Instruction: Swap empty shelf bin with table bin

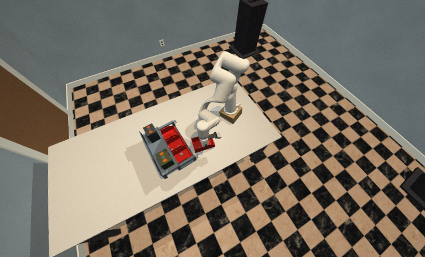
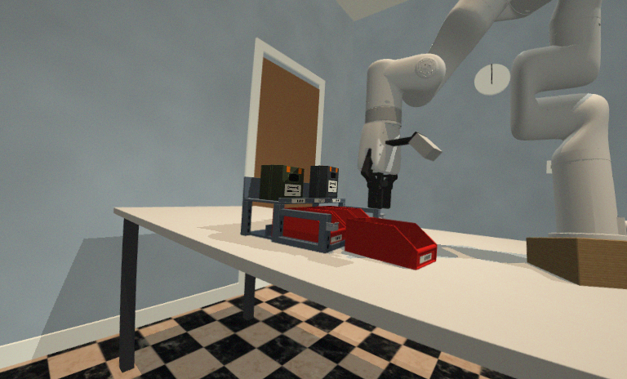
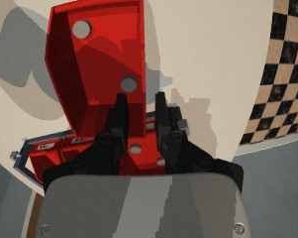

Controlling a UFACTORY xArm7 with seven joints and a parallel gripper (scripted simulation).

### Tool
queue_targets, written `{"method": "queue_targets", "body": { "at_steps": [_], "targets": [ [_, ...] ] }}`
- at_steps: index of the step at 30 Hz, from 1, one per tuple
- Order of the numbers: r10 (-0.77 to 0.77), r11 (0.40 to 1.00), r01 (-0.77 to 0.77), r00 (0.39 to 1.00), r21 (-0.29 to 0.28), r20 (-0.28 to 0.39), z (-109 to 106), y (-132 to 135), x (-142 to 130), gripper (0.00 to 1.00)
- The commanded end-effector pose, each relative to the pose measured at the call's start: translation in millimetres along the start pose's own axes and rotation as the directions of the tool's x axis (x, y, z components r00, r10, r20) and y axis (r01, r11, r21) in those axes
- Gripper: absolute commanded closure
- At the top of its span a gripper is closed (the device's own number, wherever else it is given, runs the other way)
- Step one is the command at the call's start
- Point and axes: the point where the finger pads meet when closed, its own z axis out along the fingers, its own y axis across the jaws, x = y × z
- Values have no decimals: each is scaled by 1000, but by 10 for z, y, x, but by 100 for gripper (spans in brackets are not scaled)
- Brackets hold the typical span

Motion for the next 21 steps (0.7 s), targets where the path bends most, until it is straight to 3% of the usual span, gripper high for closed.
{"method": "queue_targets", "body": {
  "at_steps": [1,21],
  "targets": [
    [-1,1000,1,1000,-3,0,80,18,-15,74],
    [-1,1000,1,1000,-3,0,213,19,-16,74]
  ]
}}
